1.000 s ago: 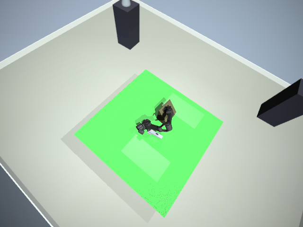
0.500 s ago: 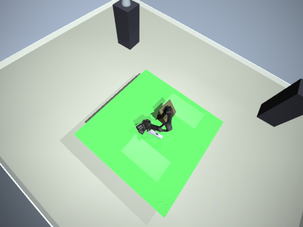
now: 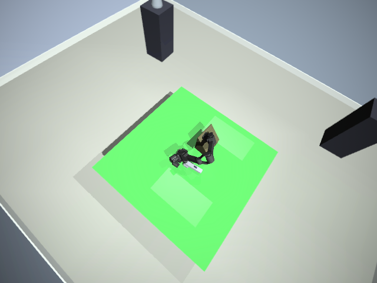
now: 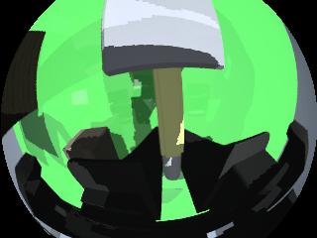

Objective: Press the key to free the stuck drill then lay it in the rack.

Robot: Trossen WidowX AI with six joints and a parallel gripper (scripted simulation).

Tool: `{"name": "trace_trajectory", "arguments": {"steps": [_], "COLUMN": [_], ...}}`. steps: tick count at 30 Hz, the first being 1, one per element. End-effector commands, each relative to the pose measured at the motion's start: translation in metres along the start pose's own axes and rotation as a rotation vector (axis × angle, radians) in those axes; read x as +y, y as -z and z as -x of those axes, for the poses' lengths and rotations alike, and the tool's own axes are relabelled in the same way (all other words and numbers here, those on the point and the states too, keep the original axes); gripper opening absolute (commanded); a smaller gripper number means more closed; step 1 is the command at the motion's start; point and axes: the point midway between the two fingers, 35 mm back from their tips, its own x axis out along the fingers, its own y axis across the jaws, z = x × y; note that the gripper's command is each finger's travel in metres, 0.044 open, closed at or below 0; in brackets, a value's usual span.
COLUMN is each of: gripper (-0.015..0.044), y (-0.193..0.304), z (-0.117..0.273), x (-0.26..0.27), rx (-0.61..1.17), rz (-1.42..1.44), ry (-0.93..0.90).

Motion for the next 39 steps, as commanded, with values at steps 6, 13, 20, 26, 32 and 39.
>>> {"name": "trace_trajectory", "arguments": {"steps": [6,13,20,26,32,39], "gripper": [0.0,0.0,0.0,0.0,0.0,0.0], "y": [0.0002,0.0002,0.0003,0.0004,0.0004,0.0054], "z": [0.0019,0.0025,0.0033,0.0039,0.0045,0.0031], "x": [0.0014,0.0017,0.0022,0.0025,0.003,0.0018], "rx": [-0.004,-0.004,-0.004,-0.004,-0.004,-0.004], "rz": [-0.004,-0.004,-0.004,-0.004,-0.004,-0.004], "ry": [0.003,0.003,0.003,0.003,0.003,0.003]}}
